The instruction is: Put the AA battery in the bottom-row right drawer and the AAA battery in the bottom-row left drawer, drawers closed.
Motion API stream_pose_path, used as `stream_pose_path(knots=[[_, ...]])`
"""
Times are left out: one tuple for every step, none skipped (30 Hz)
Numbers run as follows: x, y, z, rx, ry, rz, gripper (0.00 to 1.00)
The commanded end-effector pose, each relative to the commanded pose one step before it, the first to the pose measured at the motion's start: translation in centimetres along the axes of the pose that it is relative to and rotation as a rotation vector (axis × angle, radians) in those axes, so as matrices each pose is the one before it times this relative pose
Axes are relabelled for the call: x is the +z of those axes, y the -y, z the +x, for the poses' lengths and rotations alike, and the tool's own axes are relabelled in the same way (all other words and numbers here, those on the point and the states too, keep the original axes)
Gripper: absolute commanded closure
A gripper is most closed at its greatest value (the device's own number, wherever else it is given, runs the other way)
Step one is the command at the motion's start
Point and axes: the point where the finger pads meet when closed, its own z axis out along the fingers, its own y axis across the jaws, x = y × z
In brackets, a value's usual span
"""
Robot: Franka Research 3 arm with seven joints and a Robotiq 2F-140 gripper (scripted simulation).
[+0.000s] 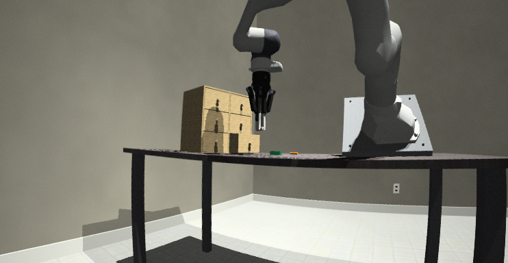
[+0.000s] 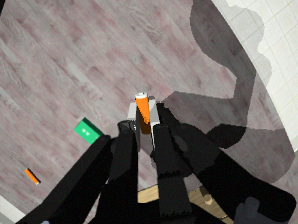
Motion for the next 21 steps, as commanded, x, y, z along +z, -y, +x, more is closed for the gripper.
stream_pose_path(knots=[[-0.108, 0.357, -0.514, -0.22551, 0.00376, 0.00688, 0.94], [0.000, 0.000, 0.000, 0.00000, 0.00000, 0.00000, 0.94], [0.000, 0.000, 0.000, 0.00000, 0.00000, 0.00000, 0.94], [0.000, 0.000, 0.000, 0.00000, 0.00000, 0.00000, 0.94], [0.000, 0.000, 0.000, 0.00000, 0.00000, 0.00000, 0.94], [-0.012, 0.307, -0.229, -0.10002, 0.00011, 0.00071, 0.94], [0.000, 0.000, 0.000, 0.00000, 0.00000, 0.00000, 0.94], [0.000, 0.000, 0.000, 0.00000, 0.00000, 0.00000, 0.94], [0.000, 0.000, 0.000, 0.00000, 0.00000, 0.00000, 0.94], [0.000, 0.000, 0.000, 0.00000, 0.00000, 0.00000, 0.94], [0.000, 0.000, 0.000, 0.00000, 0.00000, 0.00000, 0.94], [0.000, 0.000, 0.000, 0.00000, 0.00000, 0.00000, 0.94], [-0.011, 0.347, -0.205, -0.10535, 0.00003, 0.00068, 0.94], [0.000, 0.000, 0.000, 0.00000, 0.00000, 0.00000, 0.94], [0.000, 0.000, 0.000, 0.00000, 0.00000, 0.00000, 0.94], [0.000, 0.000, 0.000, 0.00000, 0.00000, 0.00000, 0.94], [0.000, 0.000, 0.000, 0.00000, 0.00000, 0.00000, 0.94], [-0.010, 0.384, -0.172, -0.11024, -0.00005, 0.00062, 0.94], [0.000, 0.000, 0.000, 0.00000, 0.00000, 0.00000, 0.94], [0.000, 0.000, 0.000, 0.00000, 0.00000, 0.00000, 0.94], [0.000, 0.000, 0.000, 0.00000, 0.00000, 0.00000, 0.94]])
